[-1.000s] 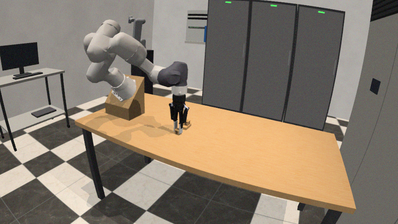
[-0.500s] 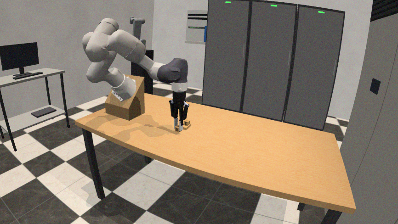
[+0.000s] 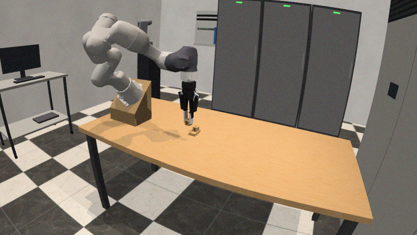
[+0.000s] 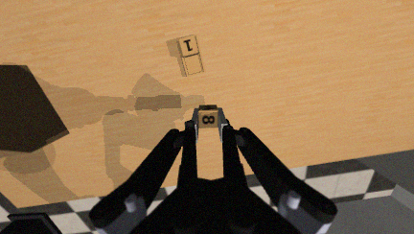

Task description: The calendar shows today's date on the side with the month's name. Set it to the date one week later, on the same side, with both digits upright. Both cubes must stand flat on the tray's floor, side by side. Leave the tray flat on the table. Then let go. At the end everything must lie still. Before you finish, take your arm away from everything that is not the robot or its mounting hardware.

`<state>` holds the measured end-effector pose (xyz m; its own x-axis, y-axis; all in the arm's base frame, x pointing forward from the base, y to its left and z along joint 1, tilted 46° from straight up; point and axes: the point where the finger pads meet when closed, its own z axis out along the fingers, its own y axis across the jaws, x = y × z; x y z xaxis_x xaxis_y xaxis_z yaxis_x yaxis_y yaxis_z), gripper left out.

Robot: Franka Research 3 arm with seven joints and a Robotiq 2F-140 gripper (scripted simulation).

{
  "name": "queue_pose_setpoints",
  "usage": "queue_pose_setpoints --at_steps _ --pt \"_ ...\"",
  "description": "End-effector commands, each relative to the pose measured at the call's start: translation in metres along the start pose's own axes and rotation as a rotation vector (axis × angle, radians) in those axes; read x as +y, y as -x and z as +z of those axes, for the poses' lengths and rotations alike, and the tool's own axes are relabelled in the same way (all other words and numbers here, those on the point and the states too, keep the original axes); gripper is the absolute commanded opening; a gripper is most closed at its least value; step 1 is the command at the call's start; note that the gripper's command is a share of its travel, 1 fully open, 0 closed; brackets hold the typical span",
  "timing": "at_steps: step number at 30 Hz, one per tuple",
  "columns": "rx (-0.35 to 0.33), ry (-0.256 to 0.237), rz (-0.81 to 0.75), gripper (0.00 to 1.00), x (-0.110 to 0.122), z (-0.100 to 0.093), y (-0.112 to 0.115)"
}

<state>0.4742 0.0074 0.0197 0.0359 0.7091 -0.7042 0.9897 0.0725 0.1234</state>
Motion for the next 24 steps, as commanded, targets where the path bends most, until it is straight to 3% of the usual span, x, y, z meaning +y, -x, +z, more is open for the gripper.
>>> queue_pose_setpoints --at_steps 1,10,14,24 --pt "-0.015 -0.019 -0.024 0.17 -0.006 -0.0009 0.0046" --pt "-0.015 -0.019 -0.008 0.17 -0.006 -0.0009 0.0046" --pt "-0.017 -0.018 0.19 0.17 -0.0061 -0.001 0.0051" --pt "-0.018 -0.017 0.351 0.17 -0.006 -0.0011 0.0056"
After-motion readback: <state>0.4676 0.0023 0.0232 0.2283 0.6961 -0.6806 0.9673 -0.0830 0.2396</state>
